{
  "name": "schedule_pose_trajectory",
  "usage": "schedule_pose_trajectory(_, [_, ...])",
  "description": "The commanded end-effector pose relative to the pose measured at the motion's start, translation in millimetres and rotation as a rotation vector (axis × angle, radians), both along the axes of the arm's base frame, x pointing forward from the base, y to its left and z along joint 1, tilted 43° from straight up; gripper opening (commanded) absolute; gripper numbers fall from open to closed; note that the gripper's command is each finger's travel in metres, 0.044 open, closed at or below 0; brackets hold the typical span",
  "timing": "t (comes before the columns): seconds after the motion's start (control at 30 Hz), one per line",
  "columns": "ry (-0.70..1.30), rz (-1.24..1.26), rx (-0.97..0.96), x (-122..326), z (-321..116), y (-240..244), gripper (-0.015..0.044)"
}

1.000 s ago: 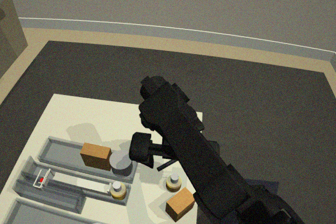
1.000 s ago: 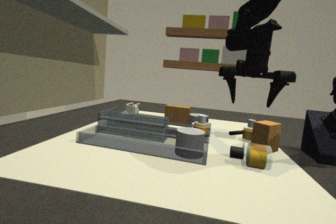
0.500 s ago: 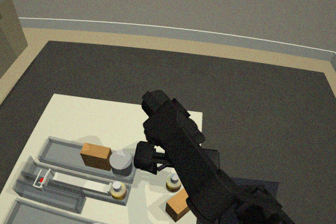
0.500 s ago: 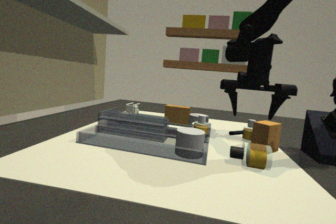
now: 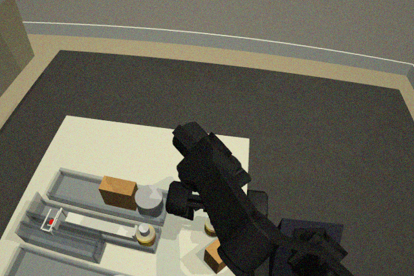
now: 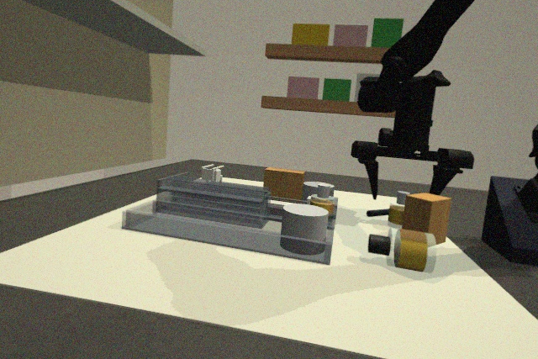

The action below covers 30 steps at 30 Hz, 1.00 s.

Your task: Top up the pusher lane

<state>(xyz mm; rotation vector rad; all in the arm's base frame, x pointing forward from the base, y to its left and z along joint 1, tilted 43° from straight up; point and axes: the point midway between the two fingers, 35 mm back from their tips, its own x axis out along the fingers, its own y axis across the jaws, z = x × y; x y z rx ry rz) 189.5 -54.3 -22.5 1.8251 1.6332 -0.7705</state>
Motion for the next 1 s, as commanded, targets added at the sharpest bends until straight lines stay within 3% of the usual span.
schedule_pose_trajectory(0.0, [0.005,-0.005,0.006,0.1,-5.0,4.8,0.0440])
schedule_pose_trajectory(0.3, [0.005,-0.005,0.007,0.6,-13.4,13.3,0.0440])
schedule_pose_trajectory(0.63, [0.005,-0.005,0.007,0.6,-13.4,13.3,0.0177])
schedule_pose_trajectory(0.8, [0.005,-0.005,0.007,0.6,-13.4,13.3,0.0144])
schedule_pose_trajectory(0.97, [0.005,-0.005,0.005,2.8,-4.6,3.5,0.0013])
